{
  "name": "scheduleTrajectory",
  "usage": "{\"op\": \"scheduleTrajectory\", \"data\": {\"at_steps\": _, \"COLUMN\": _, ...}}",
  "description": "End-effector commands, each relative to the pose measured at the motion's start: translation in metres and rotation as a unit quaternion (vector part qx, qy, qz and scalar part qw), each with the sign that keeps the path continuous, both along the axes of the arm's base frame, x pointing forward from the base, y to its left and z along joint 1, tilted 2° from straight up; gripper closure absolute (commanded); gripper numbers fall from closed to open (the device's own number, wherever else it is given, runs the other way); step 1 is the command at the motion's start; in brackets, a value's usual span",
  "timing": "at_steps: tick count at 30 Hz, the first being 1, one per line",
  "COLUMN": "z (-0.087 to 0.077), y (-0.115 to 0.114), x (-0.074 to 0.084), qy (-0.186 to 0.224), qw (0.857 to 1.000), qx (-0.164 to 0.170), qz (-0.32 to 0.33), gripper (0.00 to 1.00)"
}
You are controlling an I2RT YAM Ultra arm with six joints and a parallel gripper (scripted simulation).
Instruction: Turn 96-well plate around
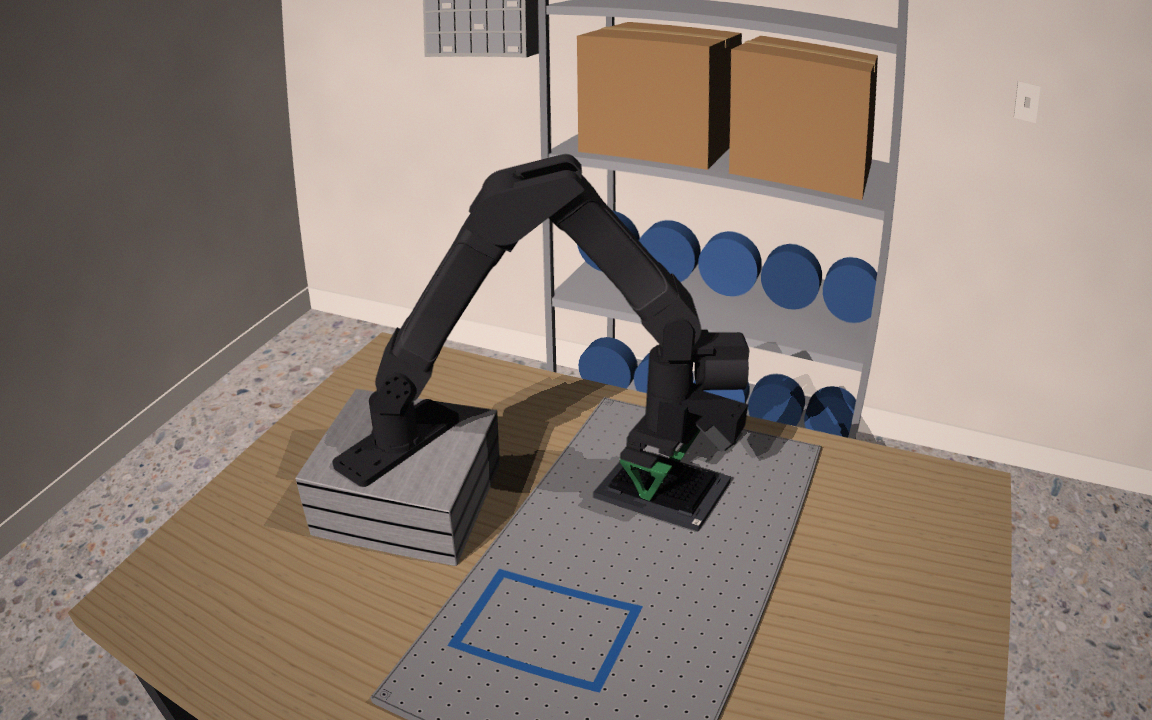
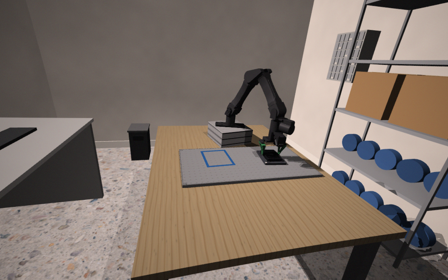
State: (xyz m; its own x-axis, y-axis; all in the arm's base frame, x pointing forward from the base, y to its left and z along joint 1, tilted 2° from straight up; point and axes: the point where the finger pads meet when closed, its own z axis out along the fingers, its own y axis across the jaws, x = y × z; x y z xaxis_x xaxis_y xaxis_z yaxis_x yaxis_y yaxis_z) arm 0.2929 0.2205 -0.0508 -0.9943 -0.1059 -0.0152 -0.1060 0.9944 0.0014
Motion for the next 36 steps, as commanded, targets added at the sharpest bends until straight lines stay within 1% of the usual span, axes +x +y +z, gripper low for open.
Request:
{"op": "scheduleTrajectory", "data": {"at_steps": 1, "z": 0.0027, "y": 0.0043, "x": 0.0063, "qy": -0.013, "qw": 1.0, "qx": 0.009, "qz": 0.0, "gripper": 0.0}}
{"op": "scheduleTrajectory", "data": {"at_steps": 7, "z": -0.0045, "y": 0.0044, "x": 0.0065, "qy": -0.013, "qw": 1.0, "qx": 0.009, "qz": 0.0, "gripper": 0.0}}
{"op": "scheduleTrajectory", "data": {"at_steps": 22, "z": -0.0045, "y": 0.0044, "x": 0.0065, "qy": -0.013, "qw": 1.0, "qx": 0.009, "qz": 0.0, "gripper": 0.0}}
{"op": "scheduleTrajectory", "data": {"at_steps": 23, "z": -0.0045, "y": 0.0044, "x": 0.0065, "qy": -0.013, "qw": 1.0, "qx": 0.009, "qz": 0.0, "gripper": 1.0}}
{"op": "scheduleTrajectory", "data": {"at_steps": 36, "z": -0.0045, "y": 0.0044, "x": 0.0065, "qy": -0.013, "qw": 1.0, "qx": 0.009, "qz": 0.0, "gripper": 1.0}}
